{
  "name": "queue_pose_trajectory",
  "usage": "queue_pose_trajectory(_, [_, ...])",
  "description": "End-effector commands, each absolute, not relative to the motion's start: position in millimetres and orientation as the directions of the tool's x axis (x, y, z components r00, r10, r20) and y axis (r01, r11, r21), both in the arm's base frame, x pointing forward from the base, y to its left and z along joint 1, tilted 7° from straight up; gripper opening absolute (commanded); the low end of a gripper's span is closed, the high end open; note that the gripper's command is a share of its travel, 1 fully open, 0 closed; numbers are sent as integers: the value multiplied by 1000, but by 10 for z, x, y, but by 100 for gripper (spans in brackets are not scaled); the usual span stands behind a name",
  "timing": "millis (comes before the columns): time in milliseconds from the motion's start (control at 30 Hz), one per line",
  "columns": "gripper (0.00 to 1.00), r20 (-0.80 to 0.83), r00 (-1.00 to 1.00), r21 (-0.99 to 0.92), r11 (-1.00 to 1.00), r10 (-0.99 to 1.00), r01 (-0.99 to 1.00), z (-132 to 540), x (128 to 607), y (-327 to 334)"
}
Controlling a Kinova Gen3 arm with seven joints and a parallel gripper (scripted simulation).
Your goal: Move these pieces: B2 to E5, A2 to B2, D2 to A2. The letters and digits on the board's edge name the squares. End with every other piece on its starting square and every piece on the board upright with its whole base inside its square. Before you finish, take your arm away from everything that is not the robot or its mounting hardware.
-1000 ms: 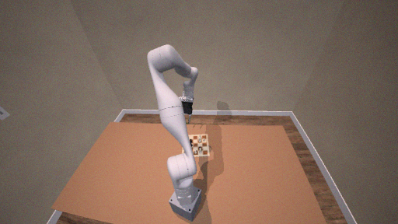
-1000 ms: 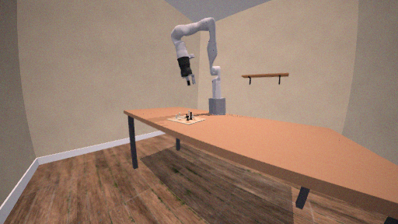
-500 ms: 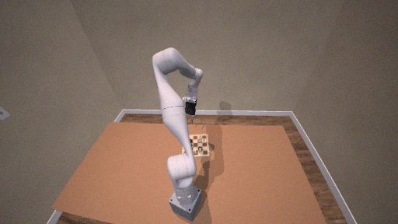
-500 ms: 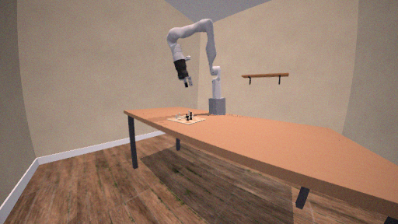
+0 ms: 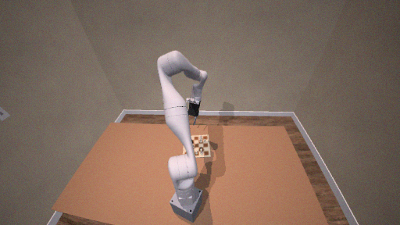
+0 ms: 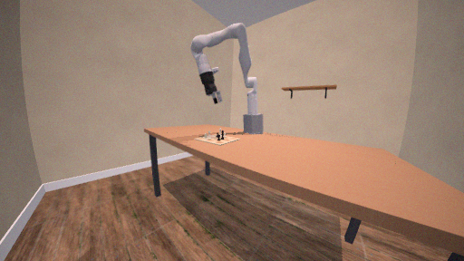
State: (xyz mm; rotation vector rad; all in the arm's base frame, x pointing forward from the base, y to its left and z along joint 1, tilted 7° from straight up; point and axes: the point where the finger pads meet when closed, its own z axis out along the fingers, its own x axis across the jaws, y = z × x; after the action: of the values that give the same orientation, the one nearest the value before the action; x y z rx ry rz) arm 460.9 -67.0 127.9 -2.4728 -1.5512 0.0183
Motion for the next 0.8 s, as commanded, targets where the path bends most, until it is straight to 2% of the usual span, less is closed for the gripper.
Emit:
queue_pose_trajectory(0, [100, 117, 500, -223, -468, 858, 855, 1196, 4650, -788])
queue_pose_trajectory(733, [100, 127, 554, -252, -514, 823, 820, 1113, 4685, -901])
queue_pose_trajectory(767, [100, 135, 604, -280, -555, 785, 783, 1030, 4716, -1014])
